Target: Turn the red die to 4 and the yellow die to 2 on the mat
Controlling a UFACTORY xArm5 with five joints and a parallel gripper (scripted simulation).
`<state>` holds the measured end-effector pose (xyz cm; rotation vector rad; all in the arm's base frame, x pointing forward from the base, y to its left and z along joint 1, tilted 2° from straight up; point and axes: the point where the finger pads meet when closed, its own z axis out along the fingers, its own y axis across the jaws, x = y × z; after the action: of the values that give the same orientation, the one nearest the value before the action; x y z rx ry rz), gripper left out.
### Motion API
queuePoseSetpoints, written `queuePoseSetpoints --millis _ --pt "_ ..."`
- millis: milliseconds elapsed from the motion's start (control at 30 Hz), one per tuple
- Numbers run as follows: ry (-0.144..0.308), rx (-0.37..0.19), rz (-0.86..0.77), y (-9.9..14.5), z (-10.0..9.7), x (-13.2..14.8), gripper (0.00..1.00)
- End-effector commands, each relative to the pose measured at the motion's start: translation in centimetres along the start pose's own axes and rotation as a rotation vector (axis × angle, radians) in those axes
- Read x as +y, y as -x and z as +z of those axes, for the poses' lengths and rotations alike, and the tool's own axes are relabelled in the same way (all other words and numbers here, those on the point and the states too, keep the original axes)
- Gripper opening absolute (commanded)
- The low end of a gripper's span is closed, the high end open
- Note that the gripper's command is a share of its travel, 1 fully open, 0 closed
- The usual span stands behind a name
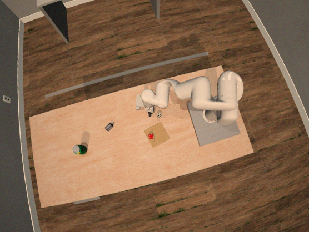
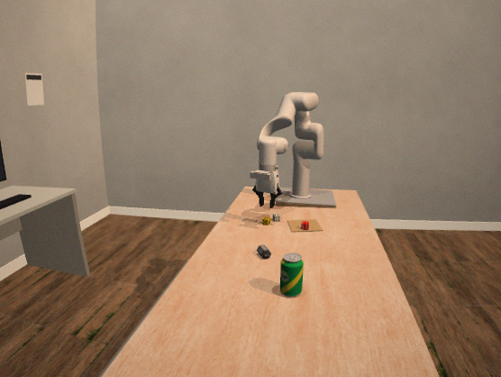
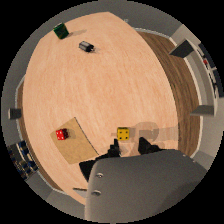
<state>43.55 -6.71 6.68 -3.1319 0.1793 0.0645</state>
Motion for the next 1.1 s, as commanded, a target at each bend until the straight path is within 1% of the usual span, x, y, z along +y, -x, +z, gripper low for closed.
queuePoseSetpoints --millis 0,333,400,867,1067 --pt "0.0 0.004 0.0 -0.1 0.2 0.0 0.47" --pt "0.0 0.004 0.0 -0.2 1.6 0.0 0.47" --pt "0.0 0.004 0.0 -0.2 1.6 0.0 0.47" --pt "0.0 0.004 0.0 -0.3 3.7 -0.1 0.47" --pt "0.0 0.004 0.0 -0.4 4.1 -0.1 0.47"
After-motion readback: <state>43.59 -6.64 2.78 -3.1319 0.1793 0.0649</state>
